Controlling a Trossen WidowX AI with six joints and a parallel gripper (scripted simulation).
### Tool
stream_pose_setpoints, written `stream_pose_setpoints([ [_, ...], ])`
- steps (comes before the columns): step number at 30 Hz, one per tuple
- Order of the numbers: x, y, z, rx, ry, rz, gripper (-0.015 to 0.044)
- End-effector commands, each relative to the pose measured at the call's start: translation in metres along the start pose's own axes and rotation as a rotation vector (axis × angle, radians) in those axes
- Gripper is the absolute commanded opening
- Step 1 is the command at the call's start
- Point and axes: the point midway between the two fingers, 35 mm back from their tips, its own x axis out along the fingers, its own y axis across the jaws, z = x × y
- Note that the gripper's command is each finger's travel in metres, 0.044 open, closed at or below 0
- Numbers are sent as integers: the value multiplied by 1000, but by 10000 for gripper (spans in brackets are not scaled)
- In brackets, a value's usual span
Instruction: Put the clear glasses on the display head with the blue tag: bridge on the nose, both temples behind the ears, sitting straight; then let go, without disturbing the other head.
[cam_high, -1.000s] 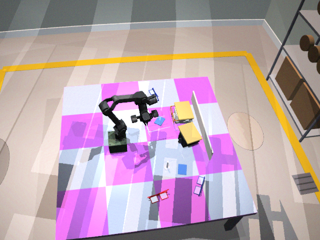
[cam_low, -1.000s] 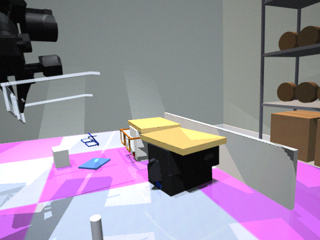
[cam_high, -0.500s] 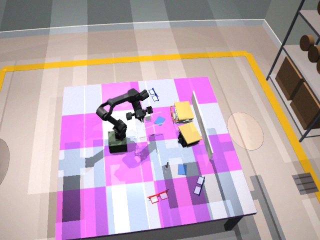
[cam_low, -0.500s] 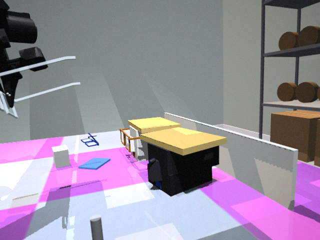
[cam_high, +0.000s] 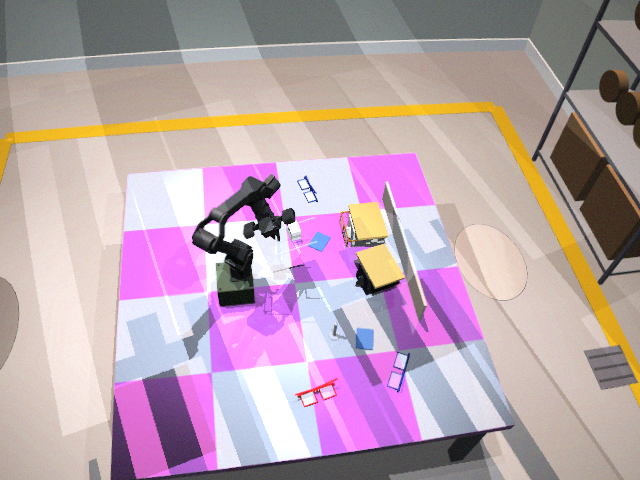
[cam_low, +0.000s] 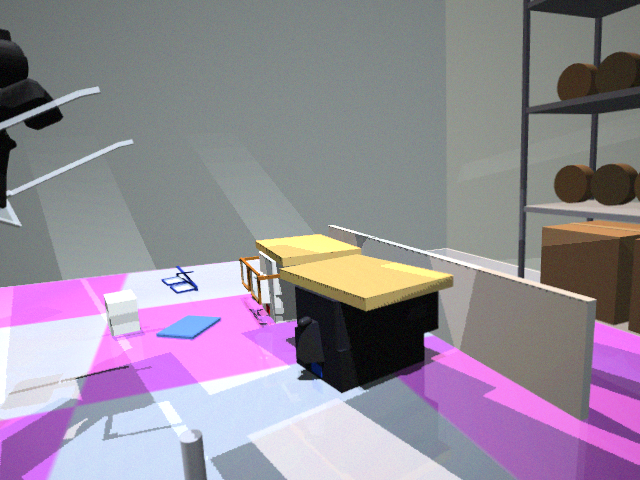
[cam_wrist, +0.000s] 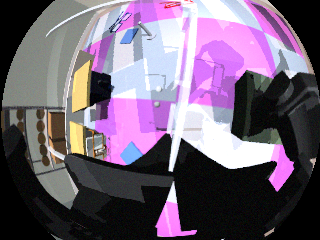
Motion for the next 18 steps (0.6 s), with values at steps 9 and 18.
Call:
stream_pose_setpoints([
  [9, -10, -15, -2, 90, 61, 94, 0],
  [18, -16, -25, -2, 160, 133, 153, 0],
])
